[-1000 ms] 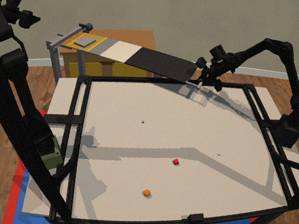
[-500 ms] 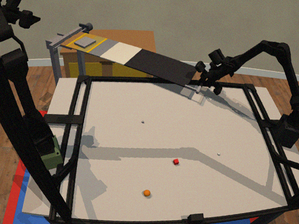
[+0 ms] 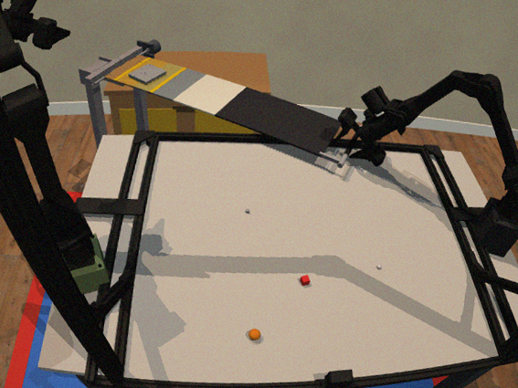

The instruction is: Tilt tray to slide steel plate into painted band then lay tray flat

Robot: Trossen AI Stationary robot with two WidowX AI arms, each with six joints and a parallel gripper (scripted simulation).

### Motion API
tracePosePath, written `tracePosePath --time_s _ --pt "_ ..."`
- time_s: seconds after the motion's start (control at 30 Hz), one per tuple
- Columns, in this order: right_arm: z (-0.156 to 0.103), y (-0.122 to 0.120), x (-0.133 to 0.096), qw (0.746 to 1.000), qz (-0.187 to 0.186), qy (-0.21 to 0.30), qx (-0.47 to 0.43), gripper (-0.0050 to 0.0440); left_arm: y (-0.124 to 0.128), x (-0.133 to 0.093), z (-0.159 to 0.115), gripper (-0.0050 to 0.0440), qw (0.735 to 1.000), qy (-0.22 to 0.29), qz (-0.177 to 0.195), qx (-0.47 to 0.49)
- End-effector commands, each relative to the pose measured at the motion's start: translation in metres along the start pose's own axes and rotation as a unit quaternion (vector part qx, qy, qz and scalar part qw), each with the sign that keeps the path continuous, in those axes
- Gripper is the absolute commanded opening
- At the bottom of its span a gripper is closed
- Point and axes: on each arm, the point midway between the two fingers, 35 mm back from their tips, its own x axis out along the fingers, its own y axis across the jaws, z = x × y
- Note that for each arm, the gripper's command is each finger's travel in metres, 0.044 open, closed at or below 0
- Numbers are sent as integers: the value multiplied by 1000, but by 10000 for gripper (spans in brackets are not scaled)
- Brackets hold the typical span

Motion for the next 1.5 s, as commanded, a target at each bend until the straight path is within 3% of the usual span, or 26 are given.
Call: tracePosePath --time_s 0.0,0.13,0.17,0.47,1.47 --pt "0 -5 2 1000 -7 -1 -1 330 0 0 0 440 1000 0 -1 0" --pt "0 -5 2 1000 -7 -1 -1 330 0 0 0 440 1000 0 -1 0" --pt "0 -5 -8 1000 -7 -1 -1 440 0 0 0 440 1000 0 -1 0" --pt "0 -3 -98 1000 -7 -1 -1 440 0 0 0 440 1000 0 -1 0" --pt "0 -3 -98 1000 -7 -1 -1 440 0 0 0 440 1000 0 -1 0"
